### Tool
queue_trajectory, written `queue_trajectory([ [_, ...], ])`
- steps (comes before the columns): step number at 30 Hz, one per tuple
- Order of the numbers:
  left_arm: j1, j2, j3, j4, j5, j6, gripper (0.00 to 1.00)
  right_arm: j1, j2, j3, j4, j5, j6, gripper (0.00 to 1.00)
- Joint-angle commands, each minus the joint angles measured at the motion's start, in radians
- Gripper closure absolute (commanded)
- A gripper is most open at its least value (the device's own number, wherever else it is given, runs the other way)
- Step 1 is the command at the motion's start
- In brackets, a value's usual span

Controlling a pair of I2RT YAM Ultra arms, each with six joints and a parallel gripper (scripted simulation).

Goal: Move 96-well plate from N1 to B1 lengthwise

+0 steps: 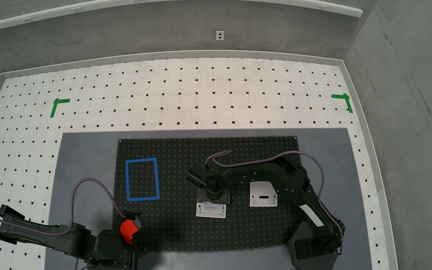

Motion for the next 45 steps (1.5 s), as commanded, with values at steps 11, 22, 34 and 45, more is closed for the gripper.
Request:
queue_trajectory([
  [11,-0.009,-0.016,0.033,-0.012,-0.014,-0.006,0.0,0.007,-0.022,-0.007,0.032,-0.014,-0.004,0.21],
  [22,-0.009,-0.016,0.033,-0.012,-0.014,-0.006,0.0,0.027,-0.062,-0.003,-0.024,-0.029,0.018,0.21],
  [34,-0.009,-0.016,0.033,-0.012,-0.014,-0.006,0.0,0.031,-0.071,-0.001,-0.007,-0.023,0.01,0.21],
  [45,-0.009,-0.016,0.033,-0.012,-0.014,-0.006,0.0,0.046,-0.084,-0.019,-0.032,0.023,0.026,0.21],
])
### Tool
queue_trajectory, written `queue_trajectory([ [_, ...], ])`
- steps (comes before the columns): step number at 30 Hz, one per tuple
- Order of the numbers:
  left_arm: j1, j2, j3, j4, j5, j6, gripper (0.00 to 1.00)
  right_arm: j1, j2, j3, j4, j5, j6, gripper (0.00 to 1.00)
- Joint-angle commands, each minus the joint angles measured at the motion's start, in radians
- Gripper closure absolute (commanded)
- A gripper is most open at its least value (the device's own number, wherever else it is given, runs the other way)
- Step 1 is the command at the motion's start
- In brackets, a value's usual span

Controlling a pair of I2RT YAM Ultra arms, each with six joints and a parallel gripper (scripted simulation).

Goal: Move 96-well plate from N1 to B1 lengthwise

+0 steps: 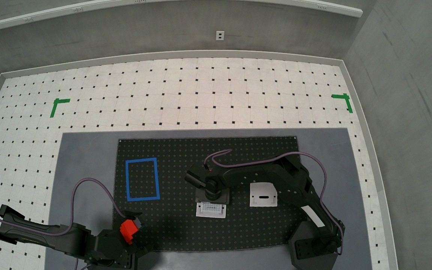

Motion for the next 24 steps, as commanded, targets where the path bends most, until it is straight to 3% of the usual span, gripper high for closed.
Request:
queue_trajectory([
  [1,-0.009,-0.016,0.033,-0.012,-0.014,-0.006,0.0,0.018,-0.044,-0.004,-0.017,0.016,0.006,0.21],
  [24,-0.009,-0.016,0.033,-0.012,-0.014,-0.006,0.0,-0.016,0.065,0.028,0.08,0.022,-0.031,0.21],
])
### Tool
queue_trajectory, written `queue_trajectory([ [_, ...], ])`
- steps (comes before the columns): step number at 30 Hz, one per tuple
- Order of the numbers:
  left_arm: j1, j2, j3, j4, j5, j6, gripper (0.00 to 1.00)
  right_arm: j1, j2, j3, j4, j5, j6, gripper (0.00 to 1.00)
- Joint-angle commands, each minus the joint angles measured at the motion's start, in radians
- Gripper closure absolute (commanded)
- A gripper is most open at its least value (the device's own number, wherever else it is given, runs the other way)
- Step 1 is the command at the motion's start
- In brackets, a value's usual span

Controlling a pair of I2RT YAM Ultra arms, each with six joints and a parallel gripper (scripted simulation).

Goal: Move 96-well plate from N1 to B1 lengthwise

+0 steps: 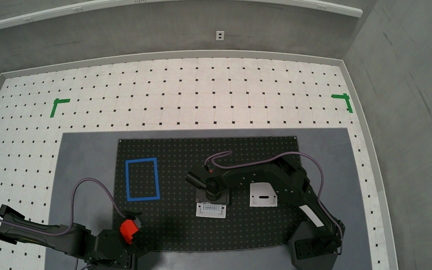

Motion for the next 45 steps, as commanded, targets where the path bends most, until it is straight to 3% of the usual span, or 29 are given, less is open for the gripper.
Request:
queue_trajectory([
  [1,-0.009,-0.016,0.033,-0.012,-0.014,-0.006,0.0,-0.002,0.025,0.013,0.028,0.014,-0.015,0.21],
  [14,-0.009,-0.016,0.033,-0.012,-0.014,-0.006,0.0,0.006,0.004,0.032,-0.03,0.006,0.003,0.21],
  [16,-0.009,-0.016,0.033,-0.012,-0.014,-0.006,0.0,0.006,0.004,0.032,-0.03,0.006,0.001,0.0],
  [38,-0.009,-0.016,0.033,-0.012,-0.014,-0.006,0.0,0.041,-0.086,-0.026,-0.099,-0.01,0.032,0.0],
  [45,-0.009,-0.016,0.033,-0.012,-0.014,-0.006,0.0,0.085,-0.224,0.051,-0.238,-0.02,0.075,0.0],
])
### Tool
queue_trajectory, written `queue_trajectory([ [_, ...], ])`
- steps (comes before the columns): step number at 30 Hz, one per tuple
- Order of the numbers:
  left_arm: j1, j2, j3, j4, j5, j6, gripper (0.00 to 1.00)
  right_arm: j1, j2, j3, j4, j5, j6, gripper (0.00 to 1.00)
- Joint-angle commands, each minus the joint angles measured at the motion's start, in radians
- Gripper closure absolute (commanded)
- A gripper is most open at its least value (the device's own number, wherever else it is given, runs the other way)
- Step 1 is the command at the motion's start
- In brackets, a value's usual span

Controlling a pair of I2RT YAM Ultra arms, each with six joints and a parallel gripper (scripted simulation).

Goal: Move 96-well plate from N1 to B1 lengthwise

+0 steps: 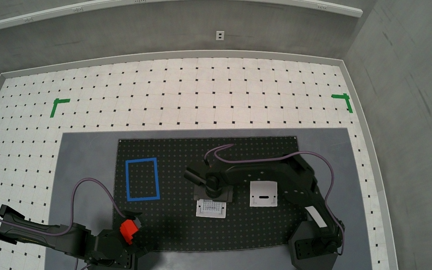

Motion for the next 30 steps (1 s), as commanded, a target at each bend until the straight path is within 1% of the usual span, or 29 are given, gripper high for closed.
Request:
queue_trajectory([
  [1,-0.009,-0.016,0.033,-0.012,-0.014,-0.006,0.0,0.043,-0.097,0.059,-0.1,-0.007,0.031,0.0],
  [5,-0.009,-0.016,0.033,-0.012,-0.014,-0.006,0.0,0.031,-0.061,0.051,-0.112,0.013,0.025,0.0],
  [12,-0.007,-0.026,0.043,-0.006,-0.01,-0.002,0.0,0.028,-0.064,0.038,-0.105,0.017,0.022,0.0],
  [16,0.007,0.028,0.065,0.048,0.017,0.028,0.0,0.016,-0.099,-0.006,-0.033,0.046,-0.007,0.0],
  [18,0.023,0.074,0.085,0.084,0.031,0.047,0.0,0.008,-0.129,-0.053,0.006,0.068,-0.026,0.0],
  [21,0.066,0.174,0.125,0.147,0.059,0.083,0.0,-0.01,-0.194,-0.153,0.069,0.107,-0.06,0.0],
  [25,0.154,0.331,0.203,0.248,0.103,0.146,0.0,-0.052,-0.319,-0.339,0.166,0.17,-0.13,0.0],
  [27,0.154,0.331,0.203,0.248,0.103,0.146,0.0,-0.052,-0.319,-0.339,0.166,0.17,-0.13,0.0],
  [28,0.187,0.419,0.229,0.296,0.125,0.168,0.0,-0.067,-0.37,-0.409,0.22,0.181,-0.164,0.0],
  [30,0.231,0.493,0.263,0.344,0.147,0.196,0.0,-0.094,-0.431,-0.496,0.269,0.209,-0.21,0.0],
])
